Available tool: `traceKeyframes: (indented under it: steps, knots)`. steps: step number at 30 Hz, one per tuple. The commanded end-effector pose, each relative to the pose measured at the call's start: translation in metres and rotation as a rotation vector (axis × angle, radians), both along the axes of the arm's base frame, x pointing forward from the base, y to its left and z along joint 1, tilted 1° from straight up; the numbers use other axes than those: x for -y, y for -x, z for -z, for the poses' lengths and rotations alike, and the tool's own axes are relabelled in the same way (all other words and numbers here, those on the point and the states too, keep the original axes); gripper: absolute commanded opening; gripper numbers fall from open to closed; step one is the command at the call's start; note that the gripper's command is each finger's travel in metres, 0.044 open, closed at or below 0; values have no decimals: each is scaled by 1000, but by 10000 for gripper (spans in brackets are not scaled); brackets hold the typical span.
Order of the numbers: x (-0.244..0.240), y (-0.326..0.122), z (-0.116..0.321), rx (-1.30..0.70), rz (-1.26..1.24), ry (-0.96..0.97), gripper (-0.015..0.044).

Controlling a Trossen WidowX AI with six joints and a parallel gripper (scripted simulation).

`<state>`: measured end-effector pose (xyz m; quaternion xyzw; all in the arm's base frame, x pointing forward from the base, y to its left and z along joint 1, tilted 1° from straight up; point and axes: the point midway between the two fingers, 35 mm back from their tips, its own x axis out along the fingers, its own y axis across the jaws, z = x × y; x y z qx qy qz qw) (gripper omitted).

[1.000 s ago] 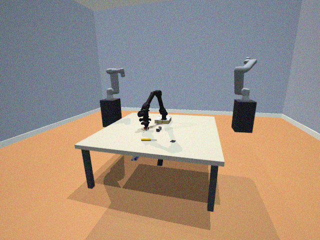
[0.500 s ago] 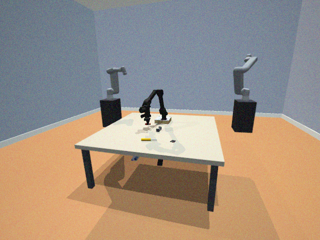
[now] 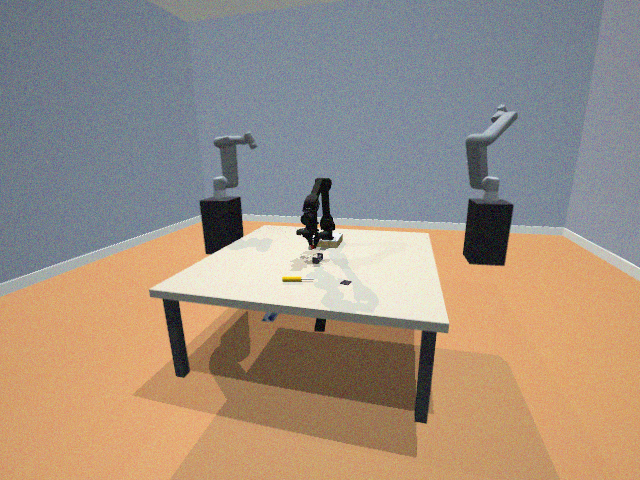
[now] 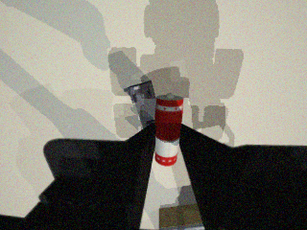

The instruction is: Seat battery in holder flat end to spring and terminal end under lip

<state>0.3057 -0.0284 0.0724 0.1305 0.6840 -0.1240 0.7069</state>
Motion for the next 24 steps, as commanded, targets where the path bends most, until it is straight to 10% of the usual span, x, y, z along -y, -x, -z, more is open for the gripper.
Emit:
traceKeyframes:
  steps: [1,24]
  knots:
    - [-23,1,-6,4,-240,11,74]
    - [-26,-7,23,172,-274,47,74]
